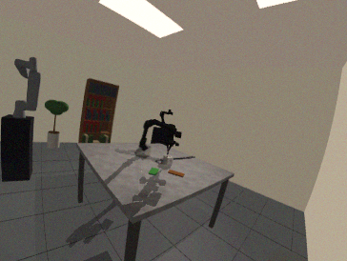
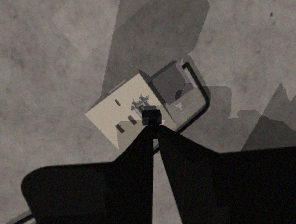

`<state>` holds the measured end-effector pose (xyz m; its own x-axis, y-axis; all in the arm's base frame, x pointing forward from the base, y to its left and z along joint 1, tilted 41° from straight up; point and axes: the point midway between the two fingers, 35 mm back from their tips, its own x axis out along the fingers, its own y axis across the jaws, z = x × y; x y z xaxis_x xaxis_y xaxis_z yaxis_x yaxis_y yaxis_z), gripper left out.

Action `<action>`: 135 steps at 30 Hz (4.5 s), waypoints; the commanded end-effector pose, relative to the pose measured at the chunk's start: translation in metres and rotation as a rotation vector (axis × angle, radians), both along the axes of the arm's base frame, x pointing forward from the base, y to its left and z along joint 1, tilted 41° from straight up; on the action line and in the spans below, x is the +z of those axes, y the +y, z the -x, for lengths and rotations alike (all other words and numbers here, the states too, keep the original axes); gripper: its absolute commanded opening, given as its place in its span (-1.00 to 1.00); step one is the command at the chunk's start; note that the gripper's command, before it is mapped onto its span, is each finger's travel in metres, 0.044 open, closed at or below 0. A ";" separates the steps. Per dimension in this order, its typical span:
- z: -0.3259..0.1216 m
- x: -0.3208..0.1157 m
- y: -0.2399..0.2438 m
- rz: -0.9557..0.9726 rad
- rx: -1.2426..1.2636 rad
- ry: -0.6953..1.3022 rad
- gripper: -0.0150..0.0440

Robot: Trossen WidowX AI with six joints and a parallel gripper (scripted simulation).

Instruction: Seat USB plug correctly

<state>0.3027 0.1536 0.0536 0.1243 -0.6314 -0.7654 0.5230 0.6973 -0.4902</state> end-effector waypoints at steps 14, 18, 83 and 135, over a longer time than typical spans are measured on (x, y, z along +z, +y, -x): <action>0.000 0.000 0.000 -0.054 -0.333 -0.274 -0.49; 0.000 0.000 0.000 -0.067 -0.413 -0.340 -0.49; 0.000 -0.004 -0.001 -0.142 -0.763 -0.615 -0.49; 0.001 -0.011 -0.003 -0.172 -0.771 -0.598 -0.49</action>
